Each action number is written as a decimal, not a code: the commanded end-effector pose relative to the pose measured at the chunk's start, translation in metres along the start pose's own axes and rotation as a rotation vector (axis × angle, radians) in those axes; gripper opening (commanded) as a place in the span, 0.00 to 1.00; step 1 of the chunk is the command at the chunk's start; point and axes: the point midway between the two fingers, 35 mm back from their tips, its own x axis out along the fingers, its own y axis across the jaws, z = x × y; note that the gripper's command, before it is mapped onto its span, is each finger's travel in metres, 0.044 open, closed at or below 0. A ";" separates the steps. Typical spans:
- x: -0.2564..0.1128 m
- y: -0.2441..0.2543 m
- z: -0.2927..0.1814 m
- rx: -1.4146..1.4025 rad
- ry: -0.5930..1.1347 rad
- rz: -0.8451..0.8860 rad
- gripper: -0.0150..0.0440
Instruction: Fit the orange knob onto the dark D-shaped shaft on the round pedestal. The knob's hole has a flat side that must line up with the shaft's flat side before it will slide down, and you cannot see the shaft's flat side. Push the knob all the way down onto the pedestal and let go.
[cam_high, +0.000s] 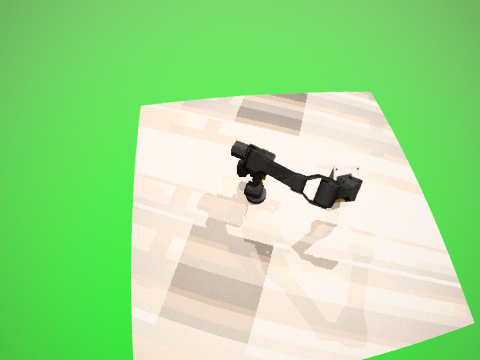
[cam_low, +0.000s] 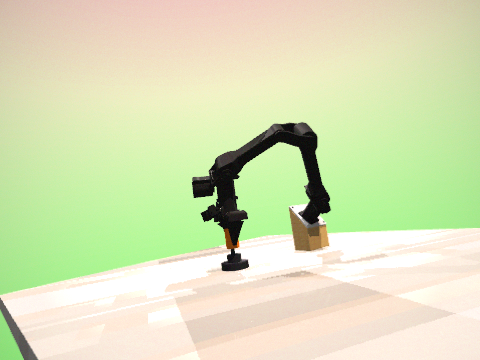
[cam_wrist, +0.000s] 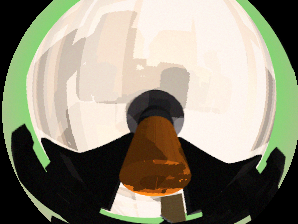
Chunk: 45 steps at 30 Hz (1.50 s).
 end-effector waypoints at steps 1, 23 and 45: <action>-0.004 0.000 -0.001 0.001 -0.003 0.002 0.25; 0.000 -0.001 0.001 0.210 -0.003 0.003 0.25; -0.005 0.001 -0.002 0.335 -0.003 0.003 0.25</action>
